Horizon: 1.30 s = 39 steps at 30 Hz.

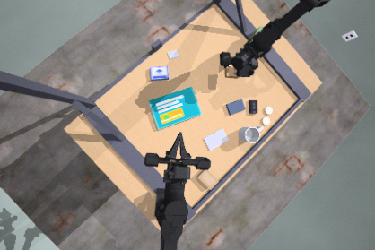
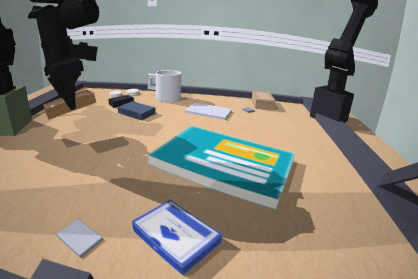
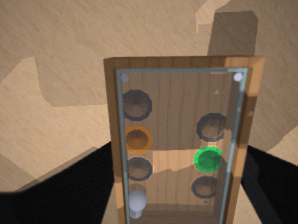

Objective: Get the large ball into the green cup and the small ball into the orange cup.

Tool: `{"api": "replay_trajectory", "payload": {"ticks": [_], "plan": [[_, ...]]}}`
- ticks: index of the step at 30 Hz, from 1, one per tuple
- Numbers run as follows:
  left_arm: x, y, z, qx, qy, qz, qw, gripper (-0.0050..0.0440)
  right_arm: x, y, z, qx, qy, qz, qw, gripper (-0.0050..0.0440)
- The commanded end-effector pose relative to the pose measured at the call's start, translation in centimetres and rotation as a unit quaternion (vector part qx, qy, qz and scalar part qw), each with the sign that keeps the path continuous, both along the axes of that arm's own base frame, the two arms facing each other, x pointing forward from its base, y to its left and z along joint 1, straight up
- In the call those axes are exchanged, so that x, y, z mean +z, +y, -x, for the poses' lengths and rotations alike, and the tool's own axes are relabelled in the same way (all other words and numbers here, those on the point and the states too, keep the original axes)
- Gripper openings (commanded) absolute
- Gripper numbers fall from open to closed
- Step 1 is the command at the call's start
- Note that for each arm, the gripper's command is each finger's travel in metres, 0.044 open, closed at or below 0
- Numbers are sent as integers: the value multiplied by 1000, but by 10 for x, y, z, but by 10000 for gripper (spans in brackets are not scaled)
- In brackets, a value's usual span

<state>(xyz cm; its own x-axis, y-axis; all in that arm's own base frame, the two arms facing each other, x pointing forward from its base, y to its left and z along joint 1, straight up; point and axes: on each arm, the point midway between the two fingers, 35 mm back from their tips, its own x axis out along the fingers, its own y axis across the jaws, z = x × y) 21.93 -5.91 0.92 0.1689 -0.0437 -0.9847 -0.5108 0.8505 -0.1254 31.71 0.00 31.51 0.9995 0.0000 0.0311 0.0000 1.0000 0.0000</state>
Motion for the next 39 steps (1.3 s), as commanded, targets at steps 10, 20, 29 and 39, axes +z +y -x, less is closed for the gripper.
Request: {"api": "replay_trajectory", "payload": {"ticks": [10, 20, 29, 39], "plan": [[6, -4, -14, -1, 67, -14, 998, -50, 8, 0, 1, 0, -9, 0, 1000, -50], [6, -4, -15, 1, 67, -25, 997, -50, 8, 0, 1, 0, -9, 0, 1000, -50], [6, -4, -15, 1, 68, -25, 997, -50, 8, 0, 1, 0, -9, 0, 1000, -50], [6, -4, -15, 1, 70, -26, 997, -50, 8, 0, 1, 0, -9, 0, 1000, -50]]}}
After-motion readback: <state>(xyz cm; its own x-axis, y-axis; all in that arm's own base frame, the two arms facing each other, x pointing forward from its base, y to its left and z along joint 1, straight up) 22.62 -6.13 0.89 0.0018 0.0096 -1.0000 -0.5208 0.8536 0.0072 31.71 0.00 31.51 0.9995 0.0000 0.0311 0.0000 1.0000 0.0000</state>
